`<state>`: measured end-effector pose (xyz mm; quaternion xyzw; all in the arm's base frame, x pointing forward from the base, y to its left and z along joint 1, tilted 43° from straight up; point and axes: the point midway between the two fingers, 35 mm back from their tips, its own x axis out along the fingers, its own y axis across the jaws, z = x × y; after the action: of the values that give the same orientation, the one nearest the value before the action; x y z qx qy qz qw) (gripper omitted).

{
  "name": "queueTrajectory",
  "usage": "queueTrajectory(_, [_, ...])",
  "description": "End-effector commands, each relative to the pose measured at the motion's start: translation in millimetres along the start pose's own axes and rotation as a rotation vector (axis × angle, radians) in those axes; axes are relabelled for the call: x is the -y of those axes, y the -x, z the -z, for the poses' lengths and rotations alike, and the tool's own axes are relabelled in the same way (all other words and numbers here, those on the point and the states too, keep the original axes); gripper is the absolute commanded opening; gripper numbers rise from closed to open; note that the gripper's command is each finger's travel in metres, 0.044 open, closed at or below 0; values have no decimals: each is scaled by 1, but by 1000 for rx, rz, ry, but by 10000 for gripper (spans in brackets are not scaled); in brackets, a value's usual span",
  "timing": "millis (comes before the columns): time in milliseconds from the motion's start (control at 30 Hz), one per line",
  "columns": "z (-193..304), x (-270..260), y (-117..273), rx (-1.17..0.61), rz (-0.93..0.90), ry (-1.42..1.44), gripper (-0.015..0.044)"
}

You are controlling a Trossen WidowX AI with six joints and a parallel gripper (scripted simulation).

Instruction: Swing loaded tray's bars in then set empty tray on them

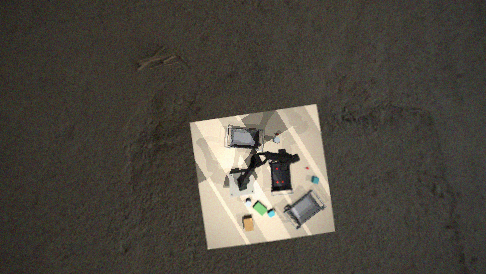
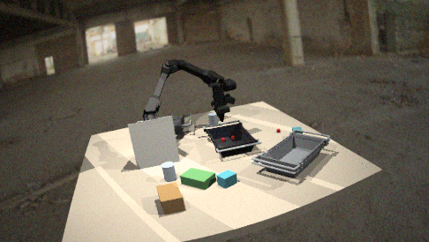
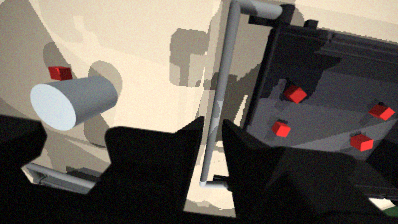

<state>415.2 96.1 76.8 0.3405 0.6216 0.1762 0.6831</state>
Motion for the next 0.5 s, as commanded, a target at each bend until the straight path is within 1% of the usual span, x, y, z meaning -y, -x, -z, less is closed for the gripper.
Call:
queueTrajectory(0, [4,2,-24,-15,5,-8,87])
queueTrajectory(100, [5,2,-36,-15,4,-8,87])
queueTrajectory(200, [5,2,-37,-15,4,-8,87])
queueTrajectory(467, [5,16,-12,-15,6,-8,87])
